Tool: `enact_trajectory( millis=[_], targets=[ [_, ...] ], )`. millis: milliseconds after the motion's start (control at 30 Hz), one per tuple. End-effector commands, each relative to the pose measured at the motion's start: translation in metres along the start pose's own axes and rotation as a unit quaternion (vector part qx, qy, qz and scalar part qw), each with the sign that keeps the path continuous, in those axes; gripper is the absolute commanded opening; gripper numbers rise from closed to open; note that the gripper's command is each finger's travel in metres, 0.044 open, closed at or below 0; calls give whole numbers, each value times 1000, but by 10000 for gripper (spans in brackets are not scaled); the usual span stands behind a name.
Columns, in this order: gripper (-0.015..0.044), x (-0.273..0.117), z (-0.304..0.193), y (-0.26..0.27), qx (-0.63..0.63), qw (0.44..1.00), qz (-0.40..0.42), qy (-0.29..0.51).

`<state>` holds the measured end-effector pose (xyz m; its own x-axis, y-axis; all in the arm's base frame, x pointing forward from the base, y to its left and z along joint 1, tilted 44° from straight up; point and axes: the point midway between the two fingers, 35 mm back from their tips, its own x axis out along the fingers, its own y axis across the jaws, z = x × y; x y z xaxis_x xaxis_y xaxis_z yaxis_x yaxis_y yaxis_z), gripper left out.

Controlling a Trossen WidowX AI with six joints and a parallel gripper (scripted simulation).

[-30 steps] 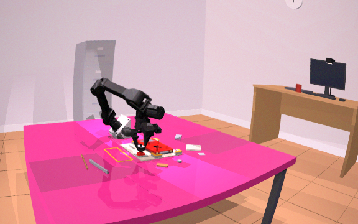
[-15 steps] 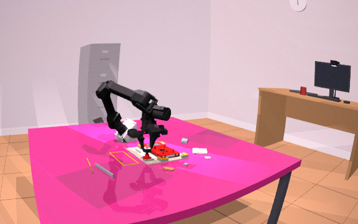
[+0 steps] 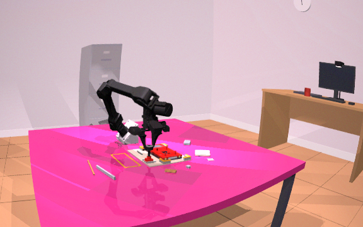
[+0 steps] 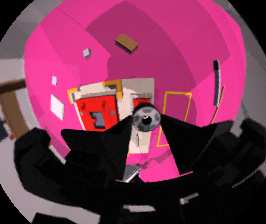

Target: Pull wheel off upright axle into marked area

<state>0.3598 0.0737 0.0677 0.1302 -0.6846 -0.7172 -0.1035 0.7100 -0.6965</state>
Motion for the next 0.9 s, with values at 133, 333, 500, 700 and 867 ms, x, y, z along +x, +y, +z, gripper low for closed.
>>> enact_trajectory(
  millis=[133,333,500,700,867],
  targets=[
    [0,-10,0,1,2,1000,2,1],
    [0,-33,0,0,2,1000,2,1],
    [0,-29,-2,-6,-1,1000,-1,-1],
    [0,-32,-13,-30,-3,1000,-3,-4],
    [0,-34,-25,-49,-3,1000,-3,-2]
  ],
)
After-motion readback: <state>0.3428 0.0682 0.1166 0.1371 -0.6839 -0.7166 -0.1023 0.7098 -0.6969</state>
